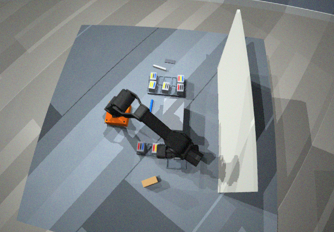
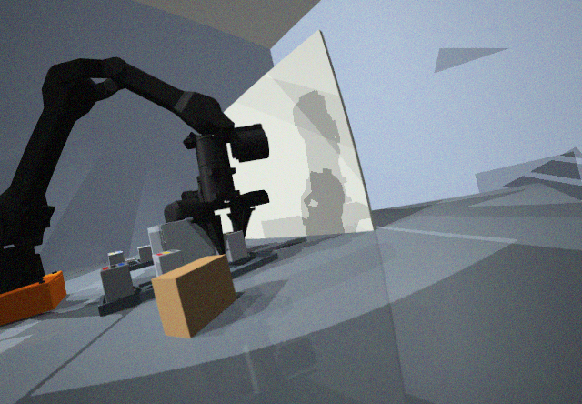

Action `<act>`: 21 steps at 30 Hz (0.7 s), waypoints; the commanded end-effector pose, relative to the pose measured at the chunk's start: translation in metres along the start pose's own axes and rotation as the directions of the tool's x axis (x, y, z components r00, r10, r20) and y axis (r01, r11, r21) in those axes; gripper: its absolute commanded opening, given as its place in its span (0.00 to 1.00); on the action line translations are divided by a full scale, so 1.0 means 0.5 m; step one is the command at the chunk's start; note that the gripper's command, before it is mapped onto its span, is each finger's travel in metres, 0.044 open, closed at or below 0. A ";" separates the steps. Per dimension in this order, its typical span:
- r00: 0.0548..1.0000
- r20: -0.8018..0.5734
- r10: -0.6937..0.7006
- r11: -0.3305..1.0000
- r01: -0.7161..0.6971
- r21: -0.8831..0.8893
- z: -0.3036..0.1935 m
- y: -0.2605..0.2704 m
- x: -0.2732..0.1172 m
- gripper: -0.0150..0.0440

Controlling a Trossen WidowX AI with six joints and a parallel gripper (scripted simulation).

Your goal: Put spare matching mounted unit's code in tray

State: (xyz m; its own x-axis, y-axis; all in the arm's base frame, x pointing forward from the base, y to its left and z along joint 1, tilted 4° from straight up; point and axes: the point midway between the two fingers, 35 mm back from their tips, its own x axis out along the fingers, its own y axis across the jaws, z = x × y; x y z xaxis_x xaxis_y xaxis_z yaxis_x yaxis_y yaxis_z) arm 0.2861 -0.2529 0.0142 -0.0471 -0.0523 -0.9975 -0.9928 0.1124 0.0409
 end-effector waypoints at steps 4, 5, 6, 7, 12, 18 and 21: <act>1.000 0.000 0.000 1.000 0.000 0.000 0.000 0.000 -0.001 0.70; 1.000 0.000 0.000 1.000 0.000 0.000 0.000 0.000 -0.001 0.74; 1.000 0.000 0.000 1.000 0.000 0.000 0.000 0.000 -0.001 0.79; 1.000 0.000 0.000 1.000 0.000 0.000 0.000 0.000 -0.001 0.83; 1.000 0.000 0.000 1.000 0.000 0.000 -0.001 -0.001 -0.005 1.00; 1.000 0.004 -0.003 1.000 0.003 -0.003 -0.003 -0.005 -0.170 1.00; 1.000 0.005 -0.003 1.000 0.003 -0.003 0.001 0.001 -0.214 1.00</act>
State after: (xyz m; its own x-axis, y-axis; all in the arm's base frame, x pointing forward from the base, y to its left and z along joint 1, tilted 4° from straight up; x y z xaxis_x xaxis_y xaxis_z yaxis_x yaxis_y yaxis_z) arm 0.2919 -0.2525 0.0946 -0.0494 -0.0504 -0.9975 -0.9931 0.1092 0.0437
